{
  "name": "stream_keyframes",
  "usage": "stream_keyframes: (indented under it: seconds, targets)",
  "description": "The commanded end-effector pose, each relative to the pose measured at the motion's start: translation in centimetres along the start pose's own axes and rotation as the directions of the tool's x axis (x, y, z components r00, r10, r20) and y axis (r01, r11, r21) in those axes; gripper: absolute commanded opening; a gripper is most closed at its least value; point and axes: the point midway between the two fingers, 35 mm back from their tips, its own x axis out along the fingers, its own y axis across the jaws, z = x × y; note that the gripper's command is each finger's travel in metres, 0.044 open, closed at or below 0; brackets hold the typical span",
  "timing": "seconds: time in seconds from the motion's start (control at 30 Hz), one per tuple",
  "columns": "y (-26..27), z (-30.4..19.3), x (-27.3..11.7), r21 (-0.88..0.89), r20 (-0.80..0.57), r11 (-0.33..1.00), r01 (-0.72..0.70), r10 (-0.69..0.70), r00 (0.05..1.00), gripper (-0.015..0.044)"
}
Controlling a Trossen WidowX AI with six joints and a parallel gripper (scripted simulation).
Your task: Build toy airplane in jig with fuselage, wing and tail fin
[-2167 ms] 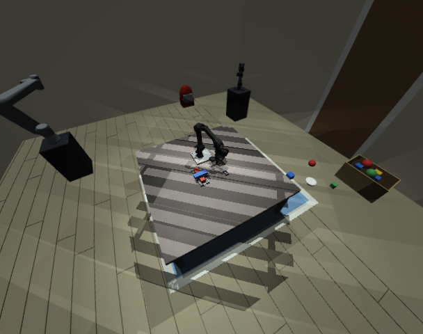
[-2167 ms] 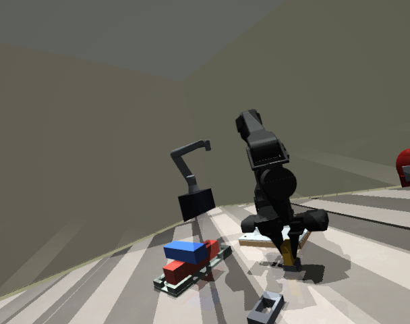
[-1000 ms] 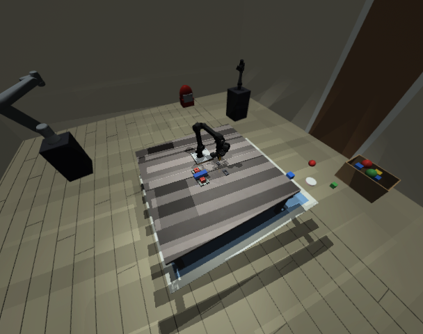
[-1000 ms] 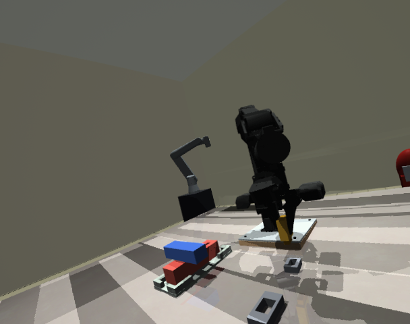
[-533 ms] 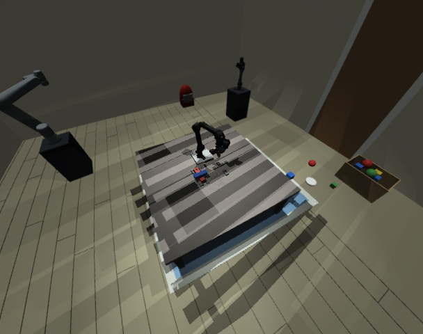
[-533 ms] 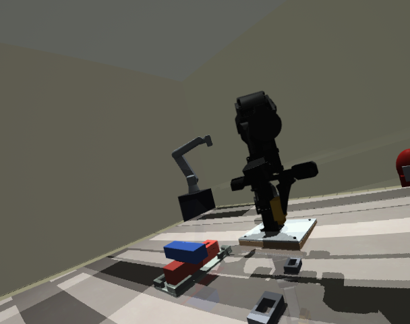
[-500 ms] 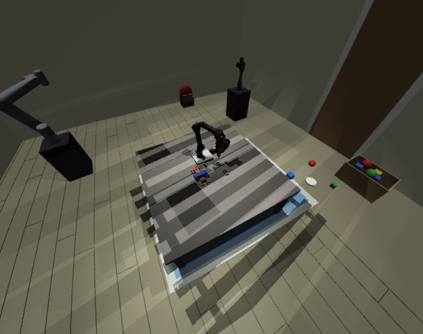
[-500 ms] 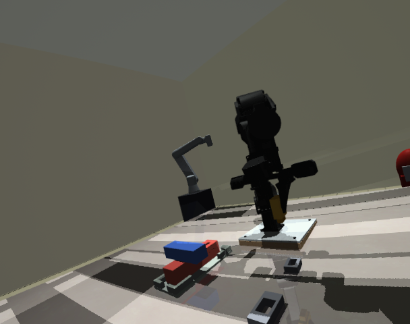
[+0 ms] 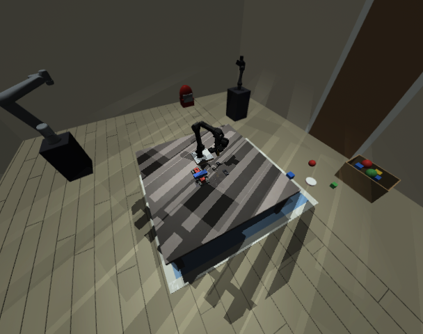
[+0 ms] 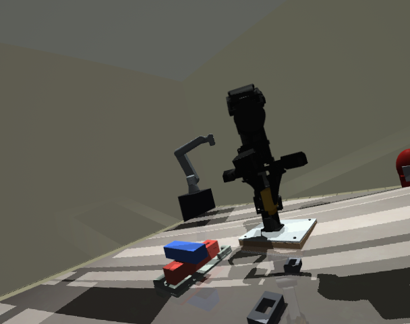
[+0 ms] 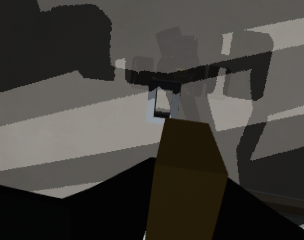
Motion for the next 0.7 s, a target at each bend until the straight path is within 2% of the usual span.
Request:
stream_keyframes:
  seconds: [0.0,0.67]
  targets:
    - [-1.2,0.6,0.2,0.003,0.001,1.000,0.000,0.000,1.000,0.0000]
    - [-7.2,2.5,1.3,0.015,0.006,1.000,0.007,-0.007,1.000,0.0000]
